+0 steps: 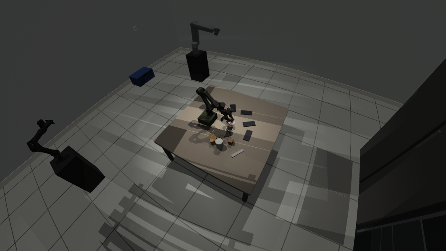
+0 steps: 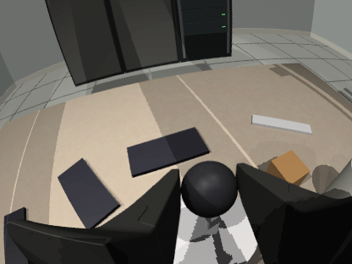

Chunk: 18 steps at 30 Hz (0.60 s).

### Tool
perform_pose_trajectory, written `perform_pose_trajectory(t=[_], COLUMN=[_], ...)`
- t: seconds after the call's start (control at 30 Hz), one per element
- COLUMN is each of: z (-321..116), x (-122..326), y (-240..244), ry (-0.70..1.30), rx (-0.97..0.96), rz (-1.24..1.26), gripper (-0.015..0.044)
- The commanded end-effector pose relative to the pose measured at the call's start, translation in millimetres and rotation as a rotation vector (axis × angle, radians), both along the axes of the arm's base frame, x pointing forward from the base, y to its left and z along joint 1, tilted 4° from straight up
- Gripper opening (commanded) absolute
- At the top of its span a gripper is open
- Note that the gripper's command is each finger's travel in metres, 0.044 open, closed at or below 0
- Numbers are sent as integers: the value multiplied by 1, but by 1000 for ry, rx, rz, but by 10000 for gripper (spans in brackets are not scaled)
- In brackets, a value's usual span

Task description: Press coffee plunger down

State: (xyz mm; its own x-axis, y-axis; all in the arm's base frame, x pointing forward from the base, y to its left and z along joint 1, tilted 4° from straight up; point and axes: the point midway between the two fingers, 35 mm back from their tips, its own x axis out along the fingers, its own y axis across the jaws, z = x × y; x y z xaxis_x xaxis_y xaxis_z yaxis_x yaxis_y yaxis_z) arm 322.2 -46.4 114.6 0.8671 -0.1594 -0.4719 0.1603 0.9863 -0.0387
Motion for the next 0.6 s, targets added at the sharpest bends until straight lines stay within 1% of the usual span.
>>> perform_pose_trajectory(t=[0.0,0.57], z=[-15,-14], x=[-3,2], y=[0,-1], ry=[52,51], rx=[0,-1], rz=[3,3], gripper=[126,126])
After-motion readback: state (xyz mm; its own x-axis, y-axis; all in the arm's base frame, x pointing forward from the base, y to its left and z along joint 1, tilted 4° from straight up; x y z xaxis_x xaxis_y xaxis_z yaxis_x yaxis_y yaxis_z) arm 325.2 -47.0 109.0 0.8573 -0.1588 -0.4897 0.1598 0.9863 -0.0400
